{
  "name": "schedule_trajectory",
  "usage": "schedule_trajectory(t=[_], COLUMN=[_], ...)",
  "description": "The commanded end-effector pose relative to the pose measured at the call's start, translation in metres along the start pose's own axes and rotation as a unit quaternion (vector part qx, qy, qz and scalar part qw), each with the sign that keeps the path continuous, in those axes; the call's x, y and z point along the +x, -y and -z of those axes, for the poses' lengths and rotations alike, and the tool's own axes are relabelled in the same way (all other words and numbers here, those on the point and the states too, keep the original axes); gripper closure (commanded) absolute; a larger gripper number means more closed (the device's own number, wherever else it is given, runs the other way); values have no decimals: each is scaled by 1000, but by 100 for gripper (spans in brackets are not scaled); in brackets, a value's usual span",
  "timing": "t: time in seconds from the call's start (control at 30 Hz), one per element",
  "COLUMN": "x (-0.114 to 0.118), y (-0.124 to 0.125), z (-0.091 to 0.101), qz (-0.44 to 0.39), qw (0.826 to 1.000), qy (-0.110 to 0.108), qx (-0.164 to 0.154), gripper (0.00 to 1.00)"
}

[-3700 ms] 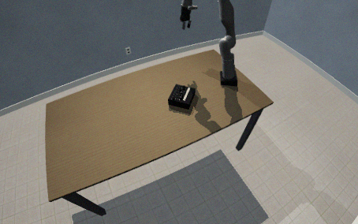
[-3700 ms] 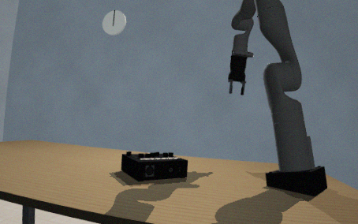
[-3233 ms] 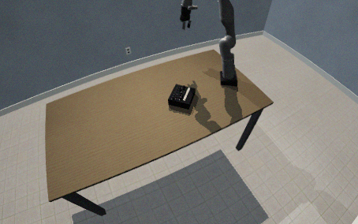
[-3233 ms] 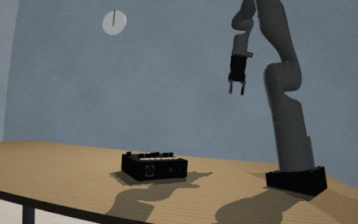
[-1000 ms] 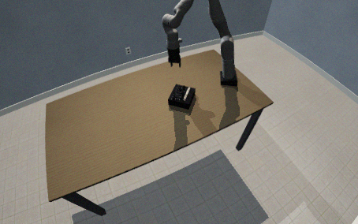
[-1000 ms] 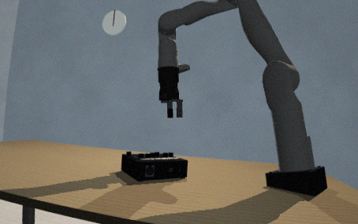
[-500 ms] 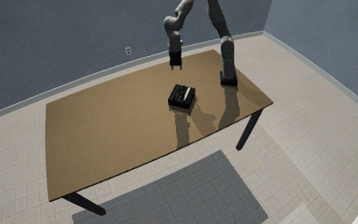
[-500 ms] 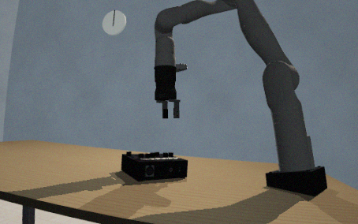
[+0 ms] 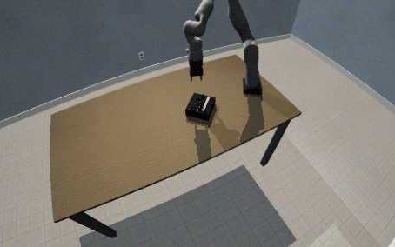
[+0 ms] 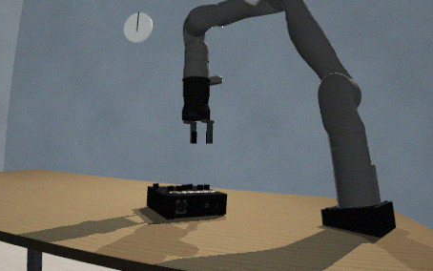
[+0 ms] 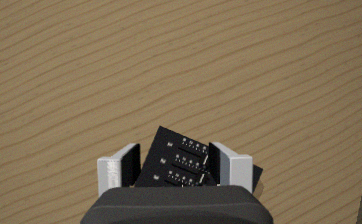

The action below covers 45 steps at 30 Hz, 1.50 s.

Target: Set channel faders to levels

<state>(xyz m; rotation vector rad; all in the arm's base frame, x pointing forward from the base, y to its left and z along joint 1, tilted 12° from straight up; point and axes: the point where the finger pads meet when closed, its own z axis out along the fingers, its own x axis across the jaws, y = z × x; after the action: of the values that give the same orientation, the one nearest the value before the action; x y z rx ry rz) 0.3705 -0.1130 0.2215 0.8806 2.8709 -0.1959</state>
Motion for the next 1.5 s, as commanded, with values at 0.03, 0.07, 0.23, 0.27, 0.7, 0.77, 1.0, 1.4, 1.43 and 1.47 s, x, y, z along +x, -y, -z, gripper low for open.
schedule_trajectory(t=[0.03, 0.07, 0.23, 0.27, 0.7, 0.77, 1.0, 1.4, 1.43, 1.47], x=[4, 4, 4, 4, 10, 10, 13, 16, 18, 18], y=[-16, -16, -16, -16, -41, -41, -51, -59, -66, -66], z=[-1, -1, -1, -1, -1, -1, -1, -1, 0, 0], qz=[39, 39, 39, 39, 101, 101, 125, 145, 160, 160], qw=[999, 999, 999, 999, 995, 995, 992, 989, 987, 987], qy=[4, 4, 4, 4, 11, 11, 14, 16, 18, 18], qx=[-3, -3, -3, -3, -9, -9, -11, -13, -15, -15], gripper=[0, 0, 0, 0, 0, 0, 0, 0, 0, 0])
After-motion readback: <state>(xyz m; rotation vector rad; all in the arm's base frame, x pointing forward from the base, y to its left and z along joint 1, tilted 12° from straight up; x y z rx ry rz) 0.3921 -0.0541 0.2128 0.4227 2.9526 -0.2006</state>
